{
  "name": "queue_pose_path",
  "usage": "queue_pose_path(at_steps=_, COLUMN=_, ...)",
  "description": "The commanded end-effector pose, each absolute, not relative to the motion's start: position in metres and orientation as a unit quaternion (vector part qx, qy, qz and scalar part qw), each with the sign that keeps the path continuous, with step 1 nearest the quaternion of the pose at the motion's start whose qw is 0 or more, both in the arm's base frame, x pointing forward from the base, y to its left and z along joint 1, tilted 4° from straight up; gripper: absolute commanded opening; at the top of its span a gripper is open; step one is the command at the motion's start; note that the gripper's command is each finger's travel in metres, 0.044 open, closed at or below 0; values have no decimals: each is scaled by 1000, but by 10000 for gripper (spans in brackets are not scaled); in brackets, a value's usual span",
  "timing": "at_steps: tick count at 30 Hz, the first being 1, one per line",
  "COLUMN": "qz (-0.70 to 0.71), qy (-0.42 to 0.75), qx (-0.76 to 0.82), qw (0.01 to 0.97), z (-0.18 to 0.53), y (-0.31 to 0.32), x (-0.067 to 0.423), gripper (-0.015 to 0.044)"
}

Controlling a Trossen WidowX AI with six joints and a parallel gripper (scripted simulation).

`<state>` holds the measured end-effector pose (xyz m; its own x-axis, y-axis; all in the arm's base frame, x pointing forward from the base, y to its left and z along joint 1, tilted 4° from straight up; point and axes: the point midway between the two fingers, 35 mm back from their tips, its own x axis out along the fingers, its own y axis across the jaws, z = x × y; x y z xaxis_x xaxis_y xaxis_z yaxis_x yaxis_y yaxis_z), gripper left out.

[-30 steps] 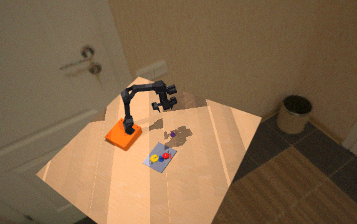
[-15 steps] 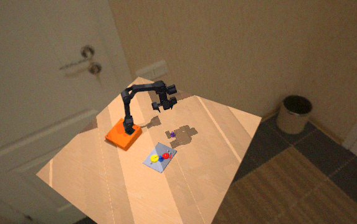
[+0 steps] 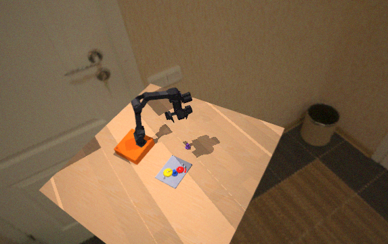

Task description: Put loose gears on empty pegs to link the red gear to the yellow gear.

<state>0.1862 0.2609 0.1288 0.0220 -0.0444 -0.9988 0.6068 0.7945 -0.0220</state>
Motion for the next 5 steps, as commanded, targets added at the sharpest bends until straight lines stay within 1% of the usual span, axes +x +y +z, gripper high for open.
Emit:
queue_pose_path(at_steps=1, qz=-239, qy=658, qx=216, qw=681, z=129, y=262, x=186, gripper=440)
queue_pose_path(at_steps=5, qz=-239, qy=658, qx=216, qw=681, z=129, y=262, x=186, gripper=440)
